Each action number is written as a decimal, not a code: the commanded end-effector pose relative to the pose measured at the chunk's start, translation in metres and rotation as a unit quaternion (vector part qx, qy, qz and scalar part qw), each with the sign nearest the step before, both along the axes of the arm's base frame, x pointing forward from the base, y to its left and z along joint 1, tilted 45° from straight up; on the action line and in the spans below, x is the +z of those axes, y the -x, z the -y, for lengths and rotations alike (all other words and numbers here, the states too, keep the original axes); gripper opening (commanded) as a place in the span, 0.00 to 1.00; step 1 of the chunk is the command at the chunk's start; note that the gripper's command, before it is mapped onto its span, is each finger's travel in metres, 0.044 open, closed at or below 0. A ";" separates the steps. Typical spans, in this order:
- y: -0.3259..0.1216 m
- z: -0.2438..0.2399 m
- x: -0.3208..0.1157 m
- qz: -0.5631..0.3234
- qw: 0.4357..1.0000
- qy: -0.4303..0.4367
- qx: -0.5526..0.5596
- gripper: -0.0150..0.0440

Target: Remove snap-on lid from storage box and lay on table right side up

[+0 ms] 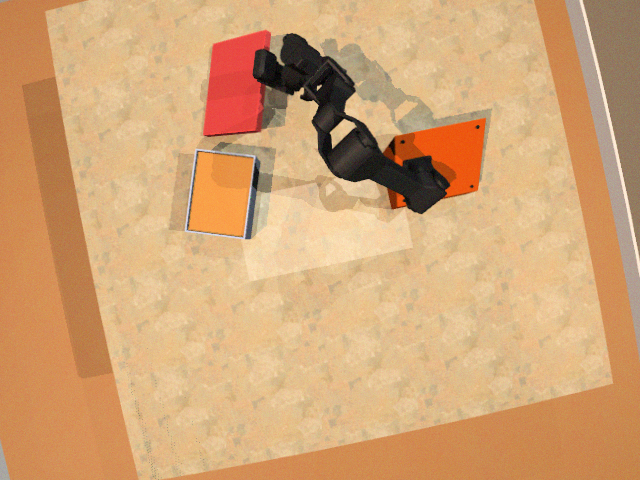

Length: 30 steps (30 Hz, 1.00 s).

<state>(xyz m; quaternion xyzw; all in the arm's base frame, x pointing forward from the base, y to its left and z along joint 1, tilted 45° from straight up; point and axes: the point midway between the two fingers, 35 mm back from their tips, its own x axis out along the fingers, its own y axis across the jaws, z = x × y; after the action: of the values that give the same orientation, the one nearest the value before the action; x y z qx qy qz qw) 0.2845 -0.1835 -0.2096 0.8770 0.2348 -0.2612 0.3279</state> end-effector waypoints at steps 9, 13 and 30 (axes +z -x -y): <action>0.003 -0.018 -0.014 -0.012 1.000 -0.012 0.005 0.25; 0.003 -0.021 -0.016 -0.012 1.000 -0.012 0.005 0.25; 0.003 -0.030 -0.026 -0.012 1.000 -0.012 0.005 0.25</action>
<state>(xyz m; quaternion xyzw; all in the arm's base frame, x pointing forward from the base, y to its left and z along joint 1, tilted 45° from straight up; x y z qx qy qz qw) 0.2845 -0.1642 -0.2284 0.8770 0.2371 -0.2619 0.3255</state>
